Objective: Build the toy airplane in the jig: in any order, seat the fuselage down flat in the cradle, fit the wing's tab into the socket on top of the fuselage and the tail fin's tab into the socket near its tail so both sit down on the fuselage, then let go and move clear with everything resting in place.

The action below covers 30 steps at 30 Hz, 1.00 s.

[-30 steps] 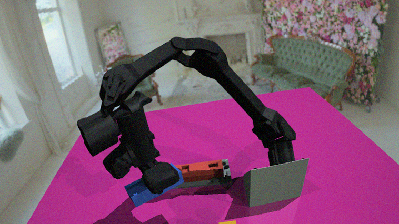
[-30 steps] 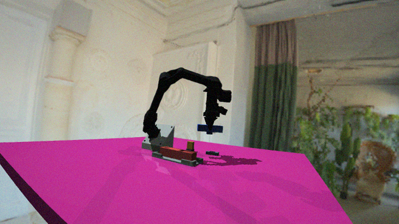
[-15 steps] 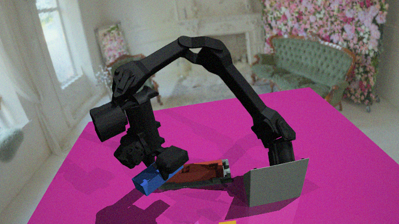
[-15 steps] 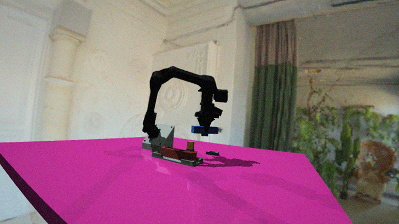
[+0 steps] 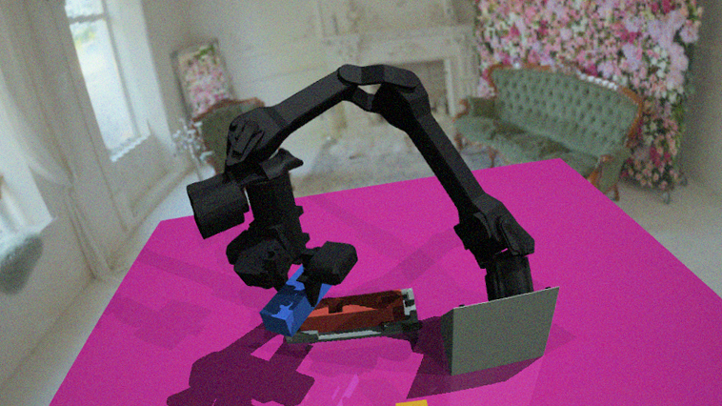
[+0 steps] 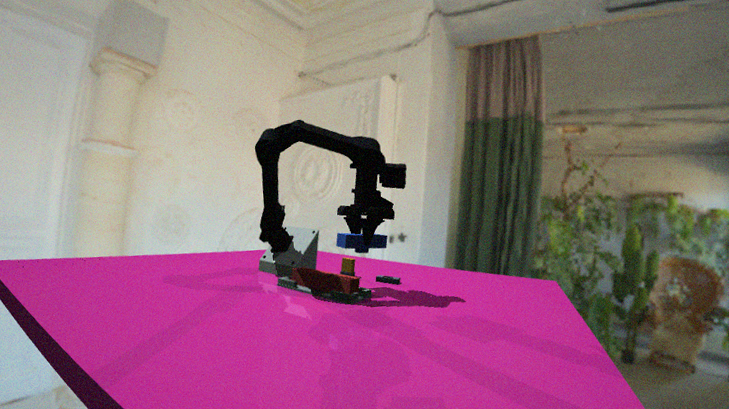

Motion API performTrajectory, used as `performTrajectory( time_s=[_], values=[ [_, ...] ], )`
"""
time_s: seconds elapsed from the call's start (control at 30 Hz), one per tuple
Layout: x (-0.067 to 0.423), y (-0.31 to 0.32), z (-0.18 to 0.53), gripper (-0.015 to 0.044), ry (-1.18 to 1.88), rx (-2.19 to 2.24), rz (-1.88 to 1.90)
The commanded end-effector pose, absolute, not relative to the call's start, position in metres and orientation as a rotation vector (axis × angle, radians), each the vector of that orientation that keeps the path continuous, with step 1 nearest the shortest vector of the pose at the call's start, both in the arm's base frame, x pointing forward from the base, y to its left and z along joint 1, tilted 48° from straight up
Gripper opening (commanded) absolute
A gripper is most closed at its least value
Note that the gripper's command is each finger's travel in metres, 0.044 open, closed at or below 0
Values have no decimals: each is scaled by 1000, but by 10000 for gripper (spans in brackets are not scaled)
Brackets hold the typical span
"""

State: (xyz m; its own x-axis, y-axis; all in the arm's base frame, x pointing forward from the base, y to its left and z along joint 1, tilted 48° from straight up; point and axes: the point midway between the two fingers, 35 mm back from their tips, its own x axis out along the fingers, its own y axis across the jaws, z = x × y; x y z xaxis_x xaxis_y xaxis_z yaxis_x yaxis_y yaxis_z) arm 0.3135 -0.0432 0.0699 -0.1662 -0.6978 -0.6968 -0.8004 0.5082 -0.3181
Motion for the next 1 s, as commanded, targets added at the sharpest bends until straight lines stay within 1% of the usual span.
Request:
performTrajectory(
  time_s=[0.0, 0.8, 0.97],
  values=[
    [308, -51, 77, 0, 1911, -1285, 210],
    [263, -98, 108, 0, 1953, -1548, 603],
    [264, -98, 107, 131, 1953, -1548, 603]
  ],
)
